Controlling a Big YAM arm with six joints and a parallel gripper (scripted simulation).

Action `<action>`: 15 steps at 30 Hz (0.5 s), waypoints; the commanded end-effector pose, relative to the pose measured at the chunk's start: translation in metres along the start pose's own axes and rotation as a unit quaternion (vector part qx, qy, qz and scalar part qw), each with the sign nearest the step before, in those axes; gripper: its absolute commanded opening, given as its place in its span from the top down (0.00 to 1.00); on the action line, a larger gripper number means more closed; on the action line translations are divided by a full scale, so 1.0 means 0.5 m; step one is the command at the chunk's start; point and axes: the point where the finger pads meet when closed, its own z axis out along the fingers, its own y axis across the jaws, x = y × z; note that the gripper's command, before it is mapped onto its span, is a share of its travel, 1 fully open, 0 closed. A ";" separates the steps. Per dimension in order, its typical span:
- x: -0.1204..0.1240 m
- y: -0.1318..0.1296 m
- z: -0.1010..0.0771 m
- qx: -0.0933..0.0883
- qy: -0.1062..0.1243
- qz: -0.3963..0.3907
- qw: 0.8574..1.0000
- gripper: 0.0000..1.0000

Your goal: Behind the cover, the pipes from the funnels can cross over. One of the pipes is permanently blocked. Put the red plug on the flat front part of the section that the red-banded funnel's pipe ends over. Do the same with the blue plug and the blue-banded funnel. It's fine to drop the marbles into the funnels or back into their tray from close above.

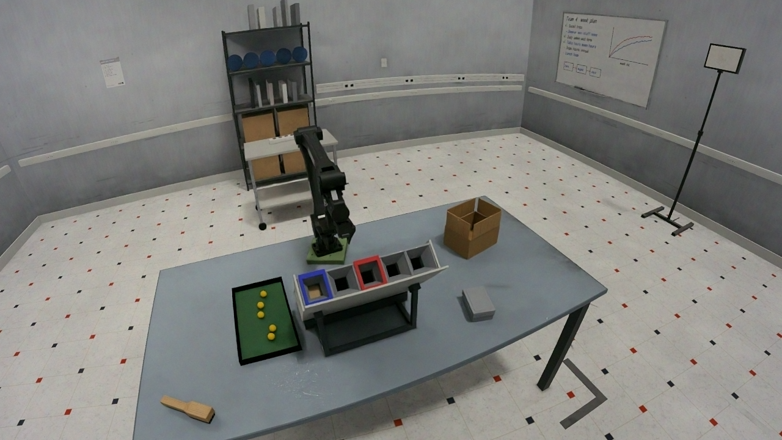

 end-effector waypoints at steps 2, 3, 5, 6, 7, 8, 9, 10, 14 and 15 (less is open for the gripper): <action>-0.007 0.000 -0.010 0.000 -0.008 0.000 1.000 0.20; -0.007 0.000 -0.010 0.000 -0.008 0.000 1.000 0.20; -0.007 0.000 -0.010 0.000 -0.008 0.000 1.000 0.20; -0.007 0.000 -0.010 0.000 -0.008 0.000 1.000 0.20; -0.007 0.000 -0.010 0.000 -0.008 0.000 1.000 0.20; -0.007 0.000 -0.010 0.000 -0.008 0.000 1.000 0.20; -0.007 0.000 -0.010 0.000 -0.008 0.000 1.000 0.20; -0.007 0.000 -0.010 0.000 -0.008 0.000 1.000 0.20; -0.004 -0.080 -0.001 0.000 -0.008 -0.001 1.000 0.20; -0.003 -0.100 0.001 0.000 -0.008 -0.001 1.000 0.20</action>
